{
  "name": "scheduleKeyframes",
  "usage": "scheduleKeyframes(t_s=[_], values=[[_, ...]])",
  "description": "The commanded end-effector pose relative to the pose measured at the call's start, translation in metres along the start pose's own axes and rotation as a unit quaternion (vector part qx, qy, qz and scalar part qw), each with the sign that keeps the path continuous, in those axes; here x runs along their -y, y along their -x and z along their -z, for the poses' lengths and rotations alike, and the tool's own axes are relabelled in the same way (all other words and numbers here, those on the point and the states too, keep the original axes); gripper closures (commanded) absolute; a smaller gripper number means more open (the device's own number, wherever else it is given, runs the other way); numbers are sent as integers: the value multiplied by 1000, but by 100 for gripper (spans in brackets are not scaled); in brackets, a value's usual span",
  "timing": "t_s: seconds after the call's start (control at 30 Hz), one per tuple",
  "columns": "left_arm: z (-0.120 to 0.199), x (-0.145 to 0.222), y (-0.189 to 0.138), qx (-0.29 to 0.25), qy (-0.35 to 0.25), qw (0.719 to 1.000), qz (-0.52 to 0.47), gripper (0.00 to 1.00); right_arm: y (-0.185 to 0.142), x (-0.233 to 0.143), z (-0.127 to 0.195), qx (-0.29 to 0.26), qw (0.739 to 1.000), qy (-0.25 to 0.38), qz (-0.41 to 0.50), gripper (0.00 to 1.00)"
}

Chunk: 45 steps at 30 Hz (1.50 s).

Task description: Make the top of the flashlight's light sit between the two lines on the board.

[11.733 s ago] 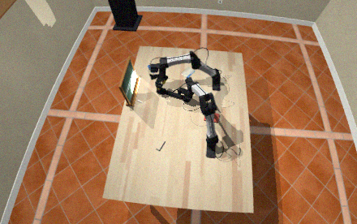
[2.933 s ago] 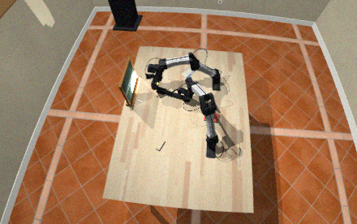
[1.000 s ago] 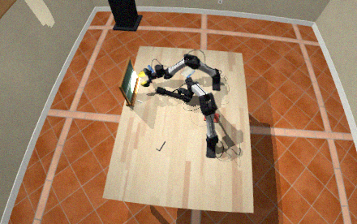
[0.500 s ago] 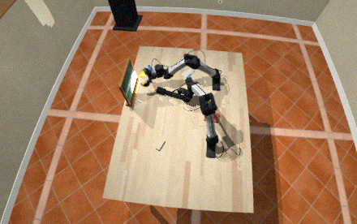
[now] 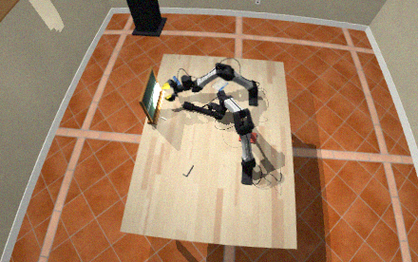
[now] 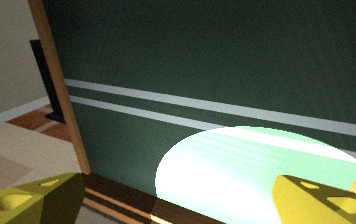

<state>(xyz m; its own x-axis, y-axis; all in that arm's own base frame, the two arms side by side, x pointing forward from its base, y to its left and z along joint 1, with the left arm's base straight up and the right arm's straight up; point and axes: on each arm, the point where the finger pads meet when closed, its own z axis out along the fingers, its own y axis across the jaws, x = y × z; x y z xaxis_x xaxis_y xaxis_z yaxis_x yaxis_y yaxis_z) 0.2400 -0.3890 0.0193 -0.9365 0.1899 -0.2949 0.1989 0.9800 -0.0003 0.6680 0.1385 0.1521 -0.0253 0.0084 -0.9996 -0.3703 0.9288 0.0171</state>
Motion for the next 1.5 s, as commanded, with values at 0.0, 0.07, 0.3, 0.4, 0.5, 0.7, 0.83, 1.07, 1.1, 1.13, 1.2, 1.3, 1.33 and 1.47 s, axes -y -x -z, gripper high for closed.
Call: scheduleKeyframes(t_s=[0.0, 0.07, 0.3, 0.4, 0.5, 0.7, 0.83, 1.07, 1.1, 1.13, 1.2, 1.3, 1.33, 1.47], values=[[16, 8, 4, 17, -21, 1000, -10, 70, 31, -5, 0, 22, 1000, 7, 9, 0], [16, 8, 4, 17, -21, 1000, -10, 70, 32, -6, -1, 23, 1000, 8, 9, 0], [-3, 1, -6, -3, 3, 1000, -16, 0, 32, 0, 0, 23, 1000, 4, 9, 0], [-9, -1, -8, -8, 9, 1000, -11, 0, 33, -1, -1, 24, 1000, 5, 9, 0], [-9, -2, -8, -9, 11, 1000, -8, 0, 33, -2, -1, 24, 1000, 6, 9, 0], [-12, -7, -9, -14, 17, 1000, -2, 0, 24, -4, 0, 16, 1000, 8, 7, 0], [34, 9, 8, 19, -17, 1000, 4, 0, 24, -4, 0, 16, 1000, 8, 7, 0], [50, 7, 8, 19, -16, 1000, 4, 0, 24, -4, 0, 16, 1000, 8, 7, 0], [38, 4, 0, 5, -1, 1000, -1, 0, 24, -4, 0, 16, 1000, 8, 7, 0], [40, 6, 1, 6, 0, 1000, -2, 0, 24, -4, 0, 16, 1000, 8, 7, 0], [64, 7, 7, 19, -16, 1000, 4, 0, 24, -4, 0, 16, 1000, 8, 7, 0], [74, 6, 7, 18, -16, 1000, 4, 0, 24, -4, 0, 16, 1000, 8, 7, 0], [77, 6, 7, 18, -16, 1000, 4, 0, 24, -4, 0, 16, 1000, 8, 7, 0], [88, 5, 6, 16, -14, 1000, 3, 0, 24, -4, 0, 16, 1000, 8, 7, 0]])
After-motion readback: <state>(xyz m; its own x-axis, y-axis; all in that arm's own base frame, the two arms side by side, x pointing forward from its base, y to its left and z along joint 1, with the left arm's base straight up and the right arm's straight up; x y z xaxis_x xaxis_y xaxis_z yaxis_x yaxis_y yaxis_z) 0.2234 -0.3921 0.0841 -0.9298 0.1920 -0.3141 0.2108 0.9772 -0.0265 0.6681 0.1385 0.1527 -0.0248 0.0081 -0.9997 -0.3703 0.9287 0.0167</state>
